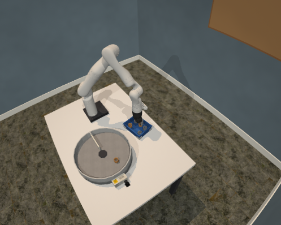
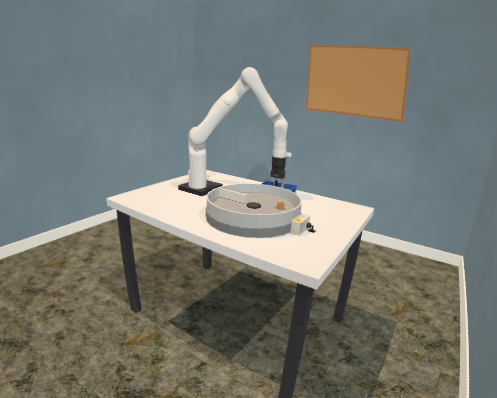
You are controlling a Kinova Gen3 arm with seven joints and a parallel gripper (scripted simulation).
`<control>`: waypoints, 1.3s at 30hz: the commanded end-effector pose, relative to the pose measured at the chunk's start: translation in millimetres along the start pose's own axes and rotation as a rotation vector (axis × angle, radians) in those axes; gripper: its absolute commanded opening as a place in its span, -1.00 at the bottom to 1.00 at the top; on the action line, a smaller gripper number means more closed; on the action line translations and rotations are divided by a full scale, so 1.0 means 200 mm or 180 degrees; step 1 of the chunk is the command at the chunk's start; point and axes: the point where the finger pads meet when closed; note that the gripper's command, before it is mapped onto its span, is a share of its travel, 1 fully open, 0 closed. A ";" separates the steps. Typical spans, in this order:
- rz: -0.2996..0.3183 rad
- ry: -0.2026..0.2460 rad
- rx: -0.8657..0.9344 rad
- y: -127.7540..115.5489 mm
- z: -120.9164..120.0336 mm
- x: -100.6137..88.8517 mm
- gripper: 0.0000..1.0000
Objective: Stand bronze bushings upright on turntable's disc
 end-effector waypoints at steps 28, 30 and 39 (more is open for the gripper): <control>0.0005 -0.0004 0.0000 0.00 0.00 0.00 0.52; 0.0005 -0.0004 0.0000 0.00 0.00 0.01 0.52; 0.0005 -0.0004 0.0000 0.00 0.00 0.08 0.52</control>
Point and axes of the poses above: the point where the finger pads meet when closed, its own x axis out along the fingers, its own z axis across the jaws, y = z × x, and after that the axes turned 8 degrees about x, right-handed
